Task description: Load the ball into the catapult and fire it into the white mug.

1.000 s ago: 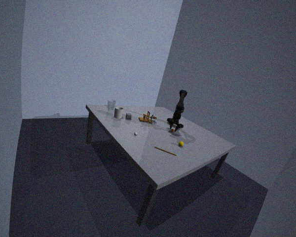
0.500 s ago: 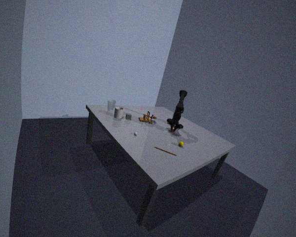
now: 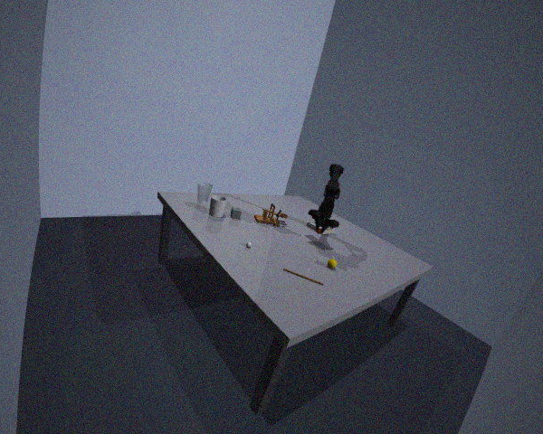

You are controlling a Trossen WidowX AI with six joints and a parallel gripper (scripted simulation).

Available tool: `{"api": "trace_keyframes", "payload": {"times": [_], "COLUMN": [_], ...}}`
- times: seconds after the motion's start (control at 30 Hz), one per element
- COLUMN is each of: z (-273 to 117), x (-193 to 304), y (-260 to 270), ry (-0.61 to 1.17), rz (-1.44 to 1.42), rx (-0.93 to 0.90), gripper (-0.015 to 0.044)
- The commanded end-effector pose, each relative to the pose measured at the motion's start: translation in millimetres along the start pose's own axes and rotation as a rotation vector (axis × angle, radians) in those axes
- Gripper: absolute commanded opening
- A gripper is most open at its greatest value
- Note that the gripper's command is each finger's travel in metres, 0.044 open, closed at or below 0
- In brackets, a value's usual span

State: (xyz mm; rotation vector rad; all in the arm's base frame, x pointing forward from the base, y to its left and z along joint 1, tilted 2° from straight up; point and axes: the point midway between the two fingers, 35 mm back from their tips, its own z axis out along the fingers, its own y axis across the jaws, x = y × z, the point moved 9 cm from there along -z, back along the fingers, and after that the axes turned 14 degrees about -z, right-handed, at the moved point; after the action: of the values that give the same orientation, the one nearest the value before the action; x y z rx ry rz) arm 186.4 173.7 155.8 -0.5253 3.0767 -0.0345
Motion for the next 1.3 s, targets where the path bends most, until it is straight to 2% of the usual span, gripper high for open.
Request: {"api": "trace_keyframes", "payload": {"times": [0.0,0.33,0.5,1.27], "z": [-22,-75,-75,-62], "x": [0,6,3,-33], "y": [0,-3,-9,-105], "ry": [0.0,0.001,0.007,0.123], "rz": [0.006,0.006,0.016,0.18], "rx": [-0.001,-0.001,0.003,0.013], "gripper": [0.0,0.0,0.0,0.0]}}
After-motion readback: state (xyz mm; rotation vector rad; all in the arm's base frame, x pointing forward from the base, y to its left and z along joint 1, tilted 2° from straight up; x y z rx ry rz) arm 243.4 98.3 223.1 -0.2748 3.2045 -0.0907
